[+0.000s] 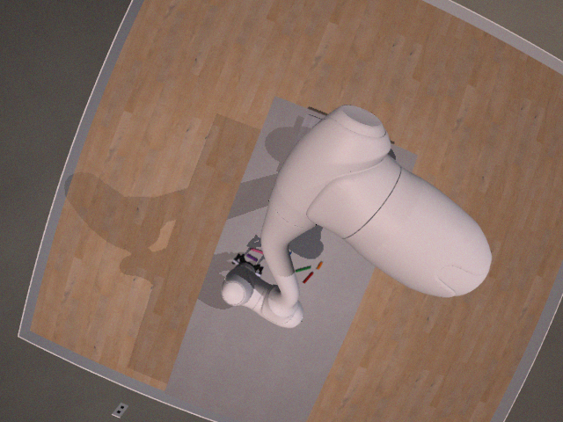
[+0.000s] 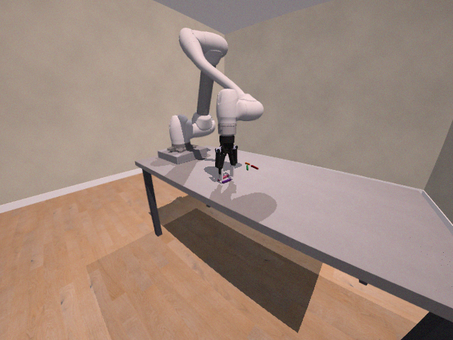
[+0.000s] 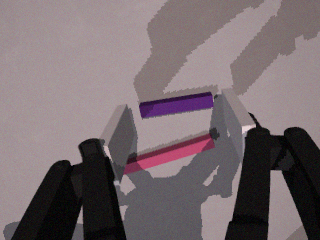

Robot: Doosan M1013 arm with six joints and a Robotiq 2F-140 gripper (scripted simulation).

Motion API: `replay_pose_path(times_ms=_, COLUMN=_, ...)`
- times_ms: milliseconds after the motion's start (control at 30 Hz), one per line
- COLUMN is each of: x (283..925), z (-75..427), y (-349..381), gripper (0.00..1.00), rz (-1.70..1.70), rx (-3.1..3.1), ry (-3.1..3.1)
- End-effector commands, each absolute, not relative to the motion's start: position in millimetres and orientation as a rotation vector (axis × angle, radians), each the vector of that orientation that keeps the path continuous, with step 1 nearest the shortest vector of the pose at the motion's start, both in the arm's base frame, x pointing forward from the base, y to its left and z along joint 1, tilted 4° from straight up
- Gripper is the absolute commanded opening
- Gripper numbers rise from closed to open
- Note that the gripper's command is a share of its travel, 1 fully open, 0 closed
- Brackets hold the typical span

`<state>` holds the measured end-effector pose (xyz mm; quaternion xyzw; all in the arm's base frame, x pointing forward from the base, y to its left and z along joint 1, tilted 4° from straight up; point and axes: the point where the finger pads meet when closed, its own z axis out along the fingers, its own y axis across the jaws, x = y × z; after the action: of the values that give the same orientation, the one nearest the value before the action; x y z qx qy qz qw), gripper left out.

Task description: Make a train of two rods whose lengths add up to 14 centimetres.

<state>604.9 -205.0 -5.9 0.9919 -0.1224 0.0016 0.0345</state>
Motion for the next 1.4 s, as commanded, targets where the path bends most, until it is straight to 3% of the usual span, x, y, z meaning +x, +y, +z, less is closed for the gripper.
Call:
replay_pose_path(times_ms=0, x=604.9, z=-5.8, y=-205.0, gripper=0.48, rz=0.005, rx=3.050, ry=-0.376)
replay_pose_path(times_ms=1367, x=604.9, z=-21.6, y=-206.0, gripper=0.48, rz=0.005, rx=3.050, ry=-0.376)
